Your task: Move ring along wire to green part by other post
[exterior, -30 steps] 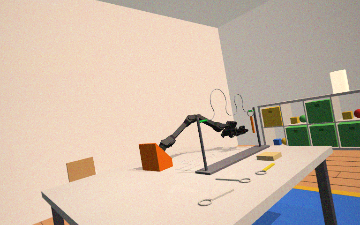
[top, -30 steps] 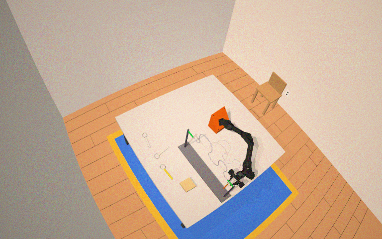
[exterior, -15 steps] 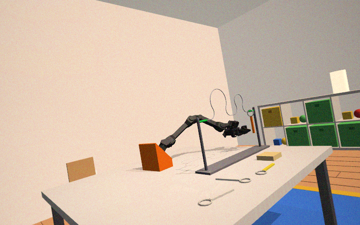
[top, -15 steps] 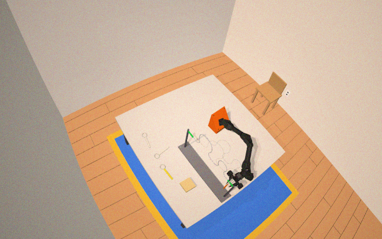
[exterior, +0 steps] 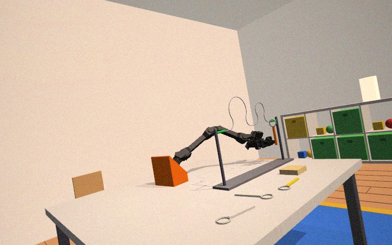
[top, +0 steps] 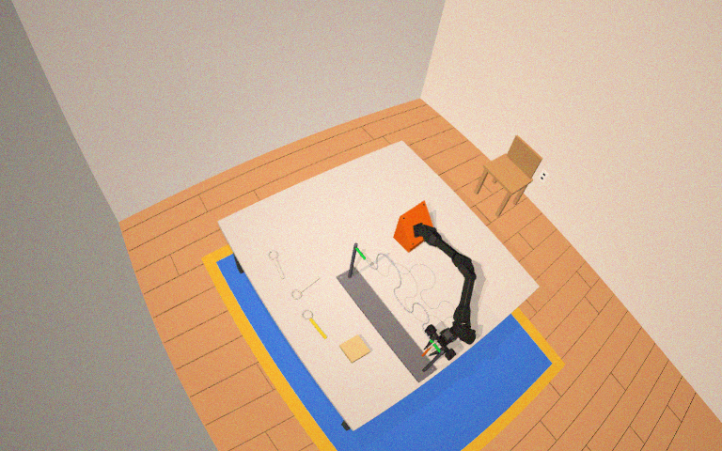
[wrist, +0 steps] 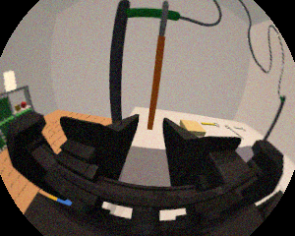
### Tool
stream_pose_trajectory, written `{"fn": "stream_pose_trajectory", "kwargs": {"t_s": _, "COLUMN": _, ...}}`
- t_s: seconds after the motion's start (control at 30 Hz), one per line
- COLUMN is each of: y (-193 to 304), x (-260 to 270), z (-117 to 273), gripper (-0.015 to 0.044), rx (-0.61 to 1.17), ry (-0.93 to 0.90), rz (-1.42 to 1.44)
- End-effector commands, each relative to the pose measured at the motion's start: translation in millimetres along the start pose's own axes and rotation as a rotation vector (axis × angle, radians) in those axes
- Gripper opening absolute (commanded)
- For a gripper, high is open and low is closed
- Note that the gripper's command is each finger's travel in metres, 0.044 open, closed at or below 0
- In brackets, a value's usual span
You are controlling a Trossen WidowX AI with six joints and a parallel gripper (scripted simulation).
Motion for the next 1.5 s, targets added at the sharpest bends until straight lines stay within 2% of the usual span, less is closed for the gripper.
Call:
{"fn": "stream_pose_trajectory", "kwargs": {"t_s": 0.0, "y": -3, "x": 2, "z": -8, "gripper": 0.0160, "rx": -0.001, "ry": -0.004, "rz": 0.000}}
{"fn": "stream_pose_trajectory", "kwargs": {"t_s": 0.63, "y": -4, "x": 0, "z": -38, "gripper": 0.0160, "rx": -0.003, "ry": -0.006, "rz": 0.001}}
{"fn": "stream_pose_trajectory", "kwargs": {"t_s": 1.47, "y": -4, "x": 0, "z": -38, "gripper": 0.0160, "rx": -0.003, "ry": -0.006, "rz": 0.001}}
Point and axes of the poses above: the point midway between the two fingers, 35 mm back from their tips, its own z axis back along the fingers, its own x axis across the jaws, y = z × x, the point moved 7 cm from there along z, back along the fingers, and after that the axes turned 8 degrees about -z, right-handed, at the moved point
